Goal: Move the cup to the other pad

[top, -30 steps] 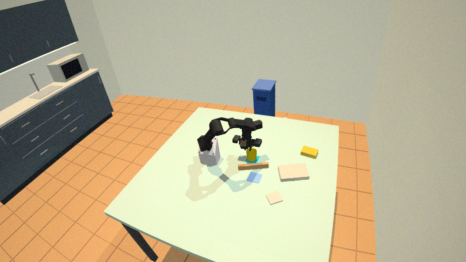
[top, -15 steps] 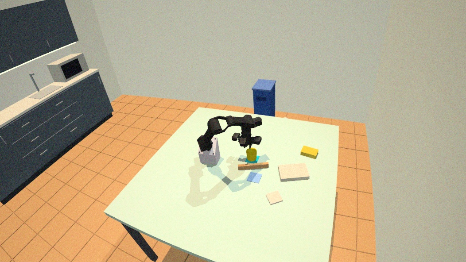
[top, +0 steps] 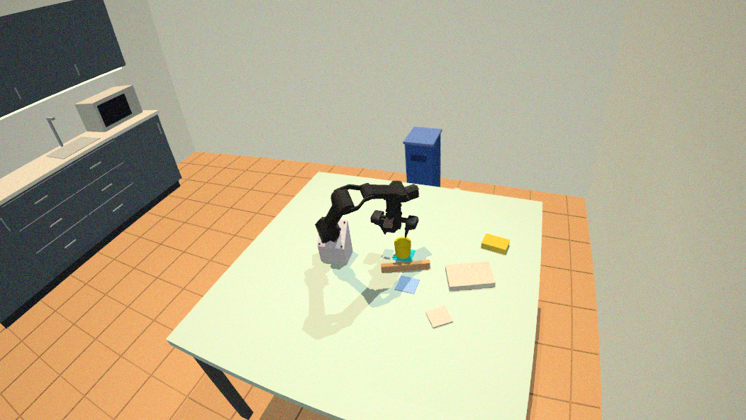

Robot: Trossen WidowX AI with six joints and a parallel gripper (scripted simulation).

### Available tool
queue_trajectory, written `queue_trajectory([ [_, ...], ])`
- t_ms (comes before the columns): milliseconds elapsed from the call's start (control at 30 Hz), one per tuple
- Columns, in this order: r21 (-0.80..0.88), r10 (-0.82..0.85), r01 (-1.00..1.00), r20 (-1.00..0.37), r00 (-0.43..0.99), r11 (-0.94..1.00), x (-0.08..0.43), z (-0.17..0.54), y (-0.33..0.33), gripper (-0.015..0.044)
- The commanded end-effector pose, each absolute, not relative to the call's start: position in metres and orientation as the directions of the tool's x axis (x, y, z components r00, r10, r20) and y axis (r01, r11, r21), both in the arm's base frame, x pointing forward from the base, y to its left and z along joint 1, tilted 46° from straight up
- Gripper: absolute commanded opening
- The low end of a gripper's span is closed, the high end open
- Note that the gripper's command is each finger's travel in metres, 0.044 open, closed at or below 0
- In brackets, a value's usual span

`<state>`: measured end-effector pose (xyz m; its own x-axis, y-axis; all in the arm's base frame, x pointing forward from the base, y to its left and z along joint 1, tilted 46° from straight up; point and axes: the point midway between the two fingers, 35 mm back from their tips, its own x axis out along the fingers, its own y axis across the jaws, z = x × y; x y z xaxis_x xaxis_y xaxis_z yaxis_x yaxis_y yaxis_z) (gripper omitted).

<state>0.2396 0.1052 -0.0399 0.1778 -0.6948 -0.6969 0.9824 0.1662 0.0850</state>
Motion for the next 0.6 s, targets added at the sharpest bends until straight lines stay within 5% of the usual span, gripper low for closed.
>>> queue_trajectory([
  [0,0.095,-0.686,0.982,-0.705,0.180,0.160,0.238,-0.027,0.120,0.0440],
  [567,0.095,-0.687,0.982,-0.703,0.184,0.166,0.233,-0.007,0.138,0.0440],
])
